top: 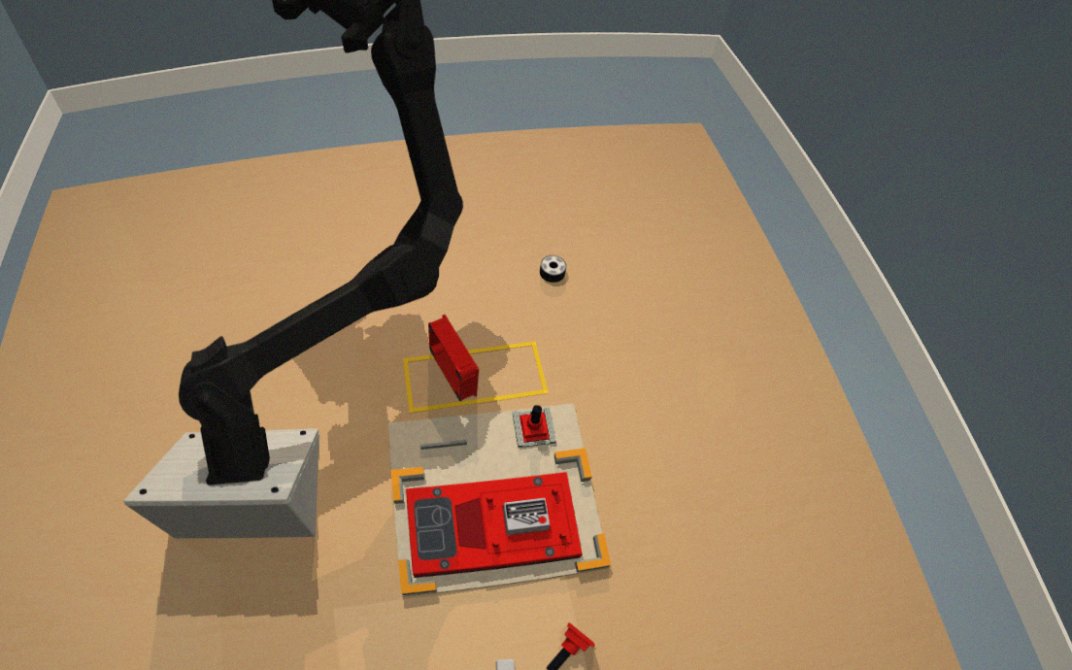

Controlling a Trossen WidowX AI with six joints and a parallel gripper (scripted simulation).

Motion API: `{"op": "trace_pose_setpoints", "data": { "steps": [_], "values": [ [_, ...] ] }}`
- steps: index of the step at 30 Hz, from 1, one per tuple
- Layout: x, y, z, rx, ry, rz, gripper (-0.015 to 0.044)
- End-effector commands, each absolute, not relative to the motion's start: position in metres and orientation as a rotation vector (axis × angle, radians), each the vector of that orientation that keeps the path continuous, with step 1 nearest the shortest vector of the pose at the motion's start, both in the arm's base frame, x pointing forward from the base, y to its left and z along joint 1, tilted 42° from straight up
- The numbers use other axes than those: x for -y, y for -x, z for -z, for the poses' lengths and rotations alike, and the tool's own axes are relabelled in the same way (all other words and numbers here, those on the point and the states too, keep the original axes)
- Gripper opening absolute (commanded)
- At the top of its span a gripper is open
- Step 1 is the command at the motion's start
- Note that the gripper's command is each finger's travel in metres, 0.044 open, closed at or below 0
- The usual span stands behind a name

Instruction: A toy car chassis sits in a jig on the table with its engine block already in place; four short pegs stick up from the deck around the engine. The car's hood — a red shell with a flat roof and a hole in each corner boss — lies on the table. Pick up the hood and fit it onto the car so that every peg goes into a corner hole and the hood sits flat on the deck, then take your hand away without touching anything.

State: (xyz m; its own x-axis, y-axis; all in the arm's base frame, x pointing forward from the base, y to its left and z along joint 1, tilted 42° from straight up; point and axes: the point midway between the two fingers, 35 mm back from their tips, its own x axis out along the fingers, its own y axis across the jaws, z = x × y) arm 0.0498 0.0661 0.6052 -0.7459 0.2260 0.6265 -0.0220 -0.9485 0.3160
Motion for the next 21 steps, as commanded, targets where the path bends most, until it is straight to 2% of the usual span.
{"op": "trace_pose_setpoints", "data": {
  "steps": [1,12,21],
  "values": [
    [-0.066,-0.048,-0.605,-0.434,-1.049,-2.790,0.0000],
    [-0.003,0.062,-0.588,-0.028,-0.749,-3.333,0.0000],
    [0.092,0.101,-0.551,0.532,-0.636,-3.742,0.0000]
  ]
}}
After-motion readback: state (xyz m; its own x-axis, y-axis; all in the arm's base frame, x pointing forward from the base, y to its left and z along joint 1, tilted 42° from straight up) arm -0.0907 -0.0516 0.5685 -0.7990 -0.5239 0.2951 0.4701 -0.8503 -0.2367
